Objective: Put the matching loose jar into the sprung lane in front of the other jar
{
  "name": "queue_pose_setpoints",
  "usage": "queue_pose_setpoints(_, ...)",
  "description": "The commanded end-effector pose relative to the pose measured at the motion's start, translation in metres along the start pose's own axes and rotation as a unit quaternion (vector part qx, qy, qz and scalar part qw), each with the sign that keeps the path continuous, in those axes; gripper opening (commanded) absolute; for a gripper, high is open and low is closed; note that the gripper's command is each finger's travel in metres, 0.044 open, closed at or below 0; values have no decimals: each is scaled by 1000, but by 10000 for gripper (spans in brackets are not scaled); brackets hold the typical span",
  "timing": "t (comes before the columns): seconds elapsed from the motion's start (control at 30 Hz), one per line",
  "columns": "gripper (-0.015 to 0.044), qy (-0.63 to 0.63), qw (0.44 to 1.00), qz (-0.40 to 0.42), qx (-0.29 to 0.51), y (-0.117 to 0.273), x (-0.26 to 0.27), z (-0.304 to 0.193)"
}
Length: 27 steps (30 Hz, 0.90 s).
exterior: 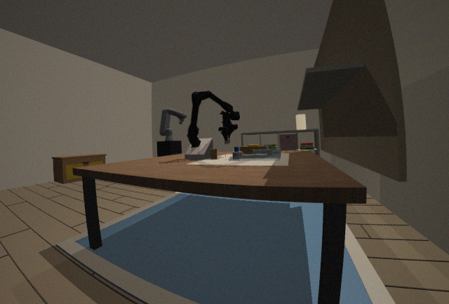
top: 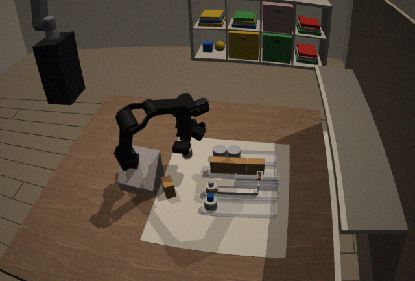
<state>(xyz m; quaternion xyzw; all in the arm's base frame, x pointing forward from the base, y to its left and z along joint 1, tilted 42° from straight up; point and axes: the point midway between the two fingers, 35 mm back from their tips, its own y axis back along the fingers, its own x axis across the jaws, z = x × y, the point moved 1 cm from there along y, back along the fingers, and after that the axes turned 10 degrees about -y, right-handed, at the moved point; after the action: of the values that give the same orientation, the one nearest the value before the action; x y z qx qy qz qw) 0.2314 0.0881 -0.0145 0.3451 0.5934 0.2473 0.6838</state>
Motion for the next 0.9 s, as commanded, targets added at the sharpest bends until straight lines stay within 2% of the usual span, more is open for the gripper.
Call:
queue_pose_setpoints(0.0,0,2,1000,7,-6,-3,-13,21)
queue_pose_setpoints(0.67,0,15,1000,-9,-7,-39,-98,84)
queue_pose_setpoints(0.87,0,15,1000,-10,-7,-41,-101,86)
